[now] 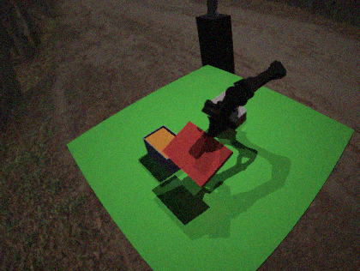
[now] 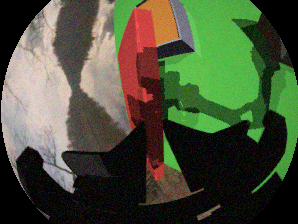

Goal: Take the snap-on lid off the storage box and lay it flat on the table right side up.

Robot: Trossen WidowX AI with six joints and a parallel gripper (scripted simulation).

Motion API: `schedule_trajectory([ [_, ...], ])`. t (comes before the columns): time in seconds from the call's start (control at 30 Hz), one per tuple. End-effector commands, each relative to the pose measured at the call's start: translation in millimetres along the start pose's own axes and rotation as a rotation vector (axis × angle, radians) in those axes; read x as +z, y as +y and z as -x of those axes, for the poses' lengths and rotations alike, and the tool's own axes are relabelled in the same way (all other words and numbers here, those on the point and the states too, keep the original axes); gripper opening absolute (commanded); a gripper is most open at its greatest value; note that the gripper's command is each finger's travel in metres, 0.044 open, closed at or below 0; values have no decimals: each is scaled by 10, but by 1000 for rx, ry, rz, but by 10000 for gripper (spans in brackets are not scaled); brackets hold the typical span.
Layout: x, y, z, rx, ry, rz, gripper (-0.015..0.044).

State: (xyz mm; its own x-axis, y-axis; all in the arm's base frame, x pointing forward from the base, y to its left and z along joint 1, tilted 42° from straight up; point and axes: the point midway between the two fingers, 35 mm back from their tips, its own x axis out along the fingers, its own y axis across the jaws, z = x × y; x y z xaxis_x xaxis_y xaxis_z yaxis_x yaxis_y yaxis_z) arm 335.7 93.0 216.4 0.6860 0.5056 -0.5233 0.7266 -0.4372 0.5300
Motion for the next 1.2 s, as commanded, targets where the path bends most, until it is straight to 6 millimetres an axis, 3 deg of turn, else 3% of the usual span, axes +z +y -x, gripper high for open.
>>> schedule_trajectory([
  [0.0, -118, 44, 40, 20, 4, 3, 0],
  [1.17, -824, 28, 76, 22, 8, 1, 0],
])
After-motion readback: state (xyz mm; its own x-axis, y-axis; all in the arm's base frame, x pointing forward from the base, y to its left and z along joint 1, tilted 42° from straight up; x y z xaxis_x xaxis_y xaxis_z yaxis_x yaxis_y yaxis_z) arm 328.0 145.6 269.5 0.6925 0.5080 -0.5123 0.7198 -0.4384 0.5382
